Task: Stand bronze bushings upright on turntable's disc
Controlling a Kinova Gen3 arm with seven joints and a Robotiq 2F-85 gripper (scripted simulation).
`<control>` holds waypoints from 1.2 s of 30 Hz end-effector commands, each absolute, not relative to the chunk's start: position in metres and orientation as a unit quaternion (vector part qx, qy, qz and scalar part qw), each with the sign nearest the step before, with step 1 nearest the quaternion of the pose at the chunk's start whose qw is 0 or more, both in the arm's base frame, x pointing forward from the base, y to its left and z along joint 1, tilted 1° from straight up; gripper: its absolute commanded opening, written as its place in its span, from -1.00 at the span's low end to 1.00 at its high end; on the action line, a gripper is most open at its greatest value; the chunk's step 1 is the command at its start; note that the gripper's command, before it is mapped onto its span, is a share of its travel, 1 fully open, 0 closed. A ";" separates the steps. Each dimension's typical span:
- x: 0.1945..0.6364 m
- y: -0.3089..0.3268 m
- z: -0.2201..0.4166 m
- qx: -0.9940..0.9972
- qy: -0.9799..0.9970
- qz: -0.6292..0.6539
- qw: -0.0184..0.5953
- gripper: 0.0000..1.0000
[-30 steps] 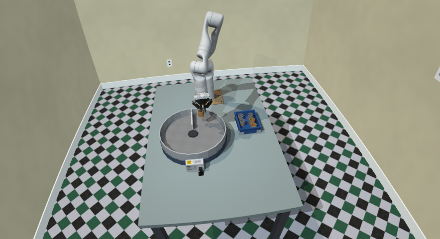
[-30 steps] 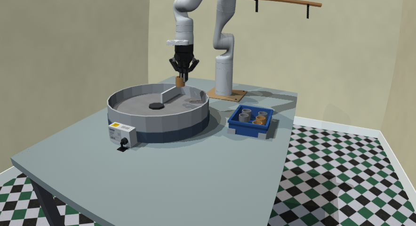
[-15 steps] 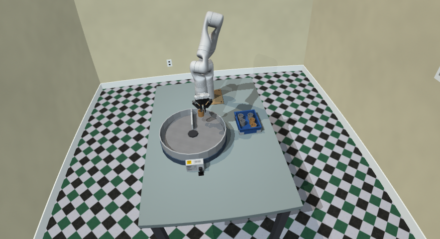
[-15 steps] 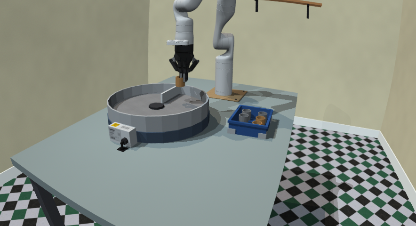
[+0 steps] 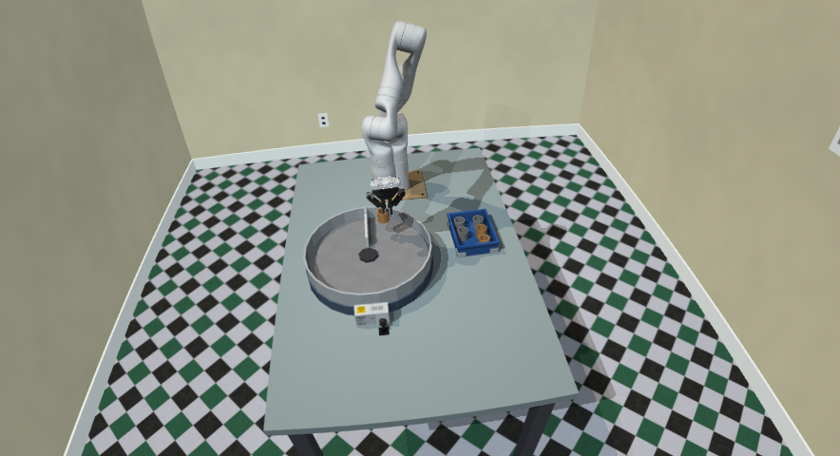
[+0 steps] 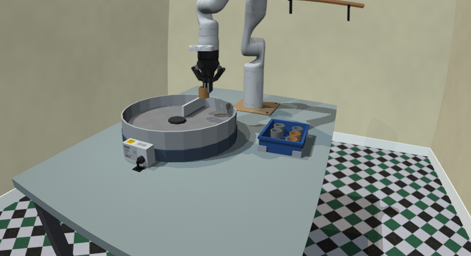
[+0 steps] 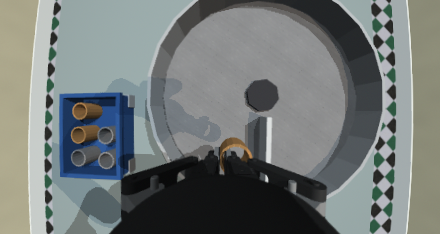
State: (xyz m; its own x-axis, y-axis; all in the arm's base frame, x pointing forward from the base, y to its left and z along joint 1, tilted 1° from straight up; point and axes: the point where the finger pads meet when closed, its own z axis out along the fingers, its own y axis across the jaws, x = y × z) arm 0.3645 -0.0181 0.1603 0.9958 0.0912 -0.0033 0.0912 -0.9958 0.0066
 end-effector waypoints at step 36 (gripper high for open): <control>0.366 -0.024 0.138 0.999 0.049 0.004 0.007 -1.00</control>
State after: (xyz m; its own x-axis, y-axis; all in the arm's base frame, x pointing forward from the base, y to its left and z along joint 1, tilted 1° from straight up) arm 0.3675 -0.0215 0.1479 0.9951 0.0985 0.0122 0.0983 -0.9951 0.0140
